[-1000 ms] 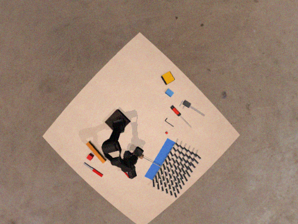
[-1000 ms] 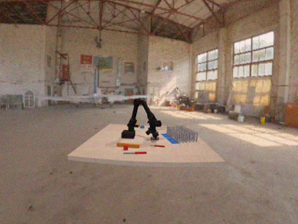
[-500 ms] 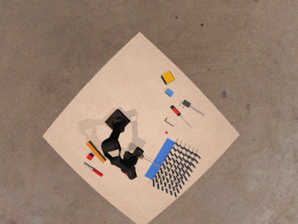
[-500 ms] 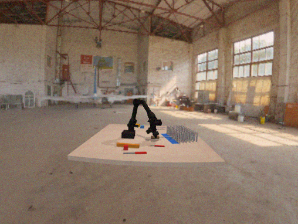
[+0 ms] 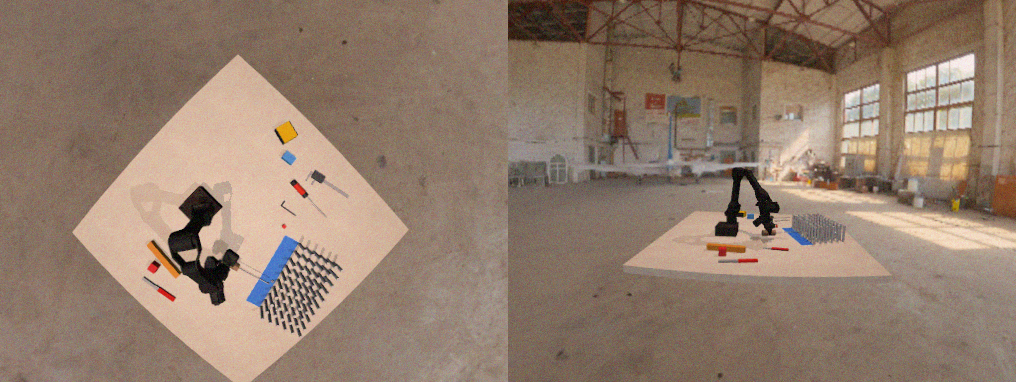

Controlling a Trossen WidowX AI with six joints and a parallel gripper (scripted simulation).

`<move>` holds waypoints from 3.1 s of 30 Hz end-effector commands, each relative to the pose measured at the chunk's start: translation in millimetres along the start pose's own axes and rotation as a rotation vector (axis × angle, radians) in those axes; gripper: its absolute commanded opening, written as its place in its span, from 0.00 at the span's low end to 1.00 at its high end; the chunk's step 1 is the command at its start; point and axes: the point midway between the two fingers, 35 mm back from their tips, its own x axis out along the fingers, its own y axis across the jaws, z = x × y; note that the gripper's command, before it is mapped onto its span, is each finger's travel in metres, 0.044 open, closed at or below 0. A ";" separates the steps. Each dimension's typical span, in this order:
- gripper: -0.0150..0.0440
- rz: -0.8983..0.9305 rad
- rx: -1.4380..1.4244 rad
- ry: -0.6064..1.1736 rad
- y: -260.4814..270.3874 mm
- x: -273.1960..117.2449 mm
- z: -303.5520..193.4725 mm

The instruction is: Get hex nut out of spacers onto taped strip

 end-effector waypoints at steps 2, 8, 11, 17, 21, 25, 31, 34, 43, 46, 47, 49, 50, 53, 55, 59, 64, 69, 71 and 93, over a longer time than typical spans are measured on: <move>0.25 -0.006 -0.006 0.006 -4.2 -6.2 11.4; 0.25 -0.005 -0.006 0.007 -1.9 -25.6 0.8; 0.25 -0.004 -0.006 0.007 -1.2 -40.1 -6.3; 0.25 -0.004 -0.006 0.008 -2.5 -70.1 -18.4; 0.25 -0.004 -0.005 0.008 -5.3 -90.7 -24.8; 0.25 -0.003 -0.004 0.008 -9.4 -111.9 -30.1; 0.25 -0.007 -0.002 -0.005 -9.7 -114.4 -28.9; 0.25 -0.004 0.010 -0.003 0.3 -117.8 -30.5; 0.25 0.009 0.055 0.005 39.7 -130.1 -32.4; 0.25 0.013 0.070 0.008 53.1 -133.9 -31.6; 0.25 0.015 0.075 0.009 57.6 -135.1 -31.2; 0.25 0.018 0.085 0.011 66.5 -137.5 -30.1; 0.25 0.019 0.090 0.012 71.0 -138.7 -29.4; 0.25 0.023 0.105 0.015 84.4 -142.1 -26.9; 0.25 0.026 0.115 0.017 93.3 -144.3 -24.8; 0.25 0.032 0.135 0.021 111.1 -148.4 -19.7; 0.25 0.039 0.153 0.023 131.8 -153.1 -13.1; 0.25 0.045 0.169 0.025 151.8 -157.2 -5.2; 0.25 0.048 0.176 0.026 159.6 -158.7 -1.5; 0.25 0.075 0.246 0.036 234.3 -168.8 53.4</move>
